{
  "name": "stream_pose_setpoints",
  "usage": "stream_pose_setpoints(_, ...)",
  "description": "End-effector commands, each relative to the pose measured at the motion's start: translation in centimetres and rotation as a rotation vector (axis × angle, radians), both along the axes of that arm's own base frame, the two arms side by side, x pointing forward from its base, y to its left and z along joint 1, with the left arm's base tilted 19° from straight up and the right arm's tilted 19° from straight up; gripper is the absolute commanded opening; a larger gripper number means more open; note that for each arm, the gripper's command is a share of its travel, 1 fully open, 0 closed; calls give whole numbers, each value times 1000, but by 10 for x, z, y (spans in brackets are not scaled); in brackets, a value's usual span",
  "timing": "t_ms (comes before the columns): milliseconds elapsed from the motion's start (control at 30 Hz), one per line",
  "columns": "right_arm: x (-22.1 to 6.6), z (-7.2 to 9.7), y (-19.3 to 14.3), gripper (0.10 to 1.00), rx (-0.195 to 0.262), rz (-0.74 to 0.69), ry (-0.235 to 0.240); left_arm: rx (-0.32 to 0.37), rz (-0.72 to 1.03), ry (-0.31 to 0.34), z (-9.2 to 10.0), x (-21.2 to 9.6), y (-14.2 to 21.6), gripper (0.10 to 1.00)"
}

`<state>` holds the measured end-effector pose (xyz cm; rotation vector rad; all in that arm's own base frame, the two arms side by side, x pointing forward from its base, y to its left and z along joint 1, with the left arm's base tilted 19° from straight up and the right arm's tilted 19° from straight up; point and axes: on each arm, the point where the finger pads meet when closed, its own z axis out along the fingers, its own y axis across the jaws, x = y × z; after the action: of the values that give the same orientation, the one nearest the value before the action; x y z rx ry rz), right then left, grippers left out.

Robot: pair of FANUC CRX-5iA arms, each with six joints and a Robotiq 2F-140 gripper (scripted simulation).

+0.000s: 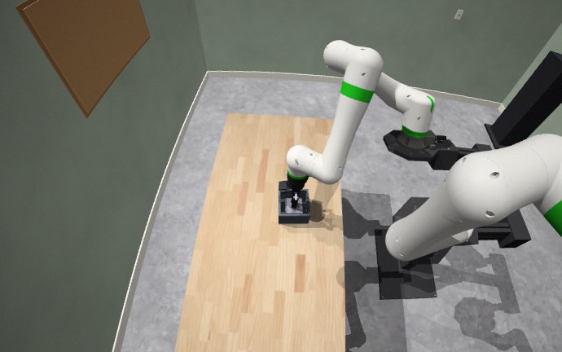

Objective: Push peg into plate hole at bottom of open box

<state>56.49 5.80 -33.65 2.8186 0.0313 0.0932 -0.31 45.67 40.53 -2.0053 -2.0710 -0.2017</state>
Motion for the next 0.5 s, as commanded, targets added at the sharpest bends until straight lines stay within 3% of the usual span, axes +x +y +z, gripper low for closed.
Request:
stream_pose_setpoints(0,0,3,1,249,0,1,-1,2,0,0,1,0,0,1000)
stream_pose_setpoints(167,-1,20,7,249,0,1,-1,2,0,0,1,0,0,1000)
stream_pose_setpoints(467,-5,74,25,249,0,1,-1,2,0,0,1,0,0,1000)
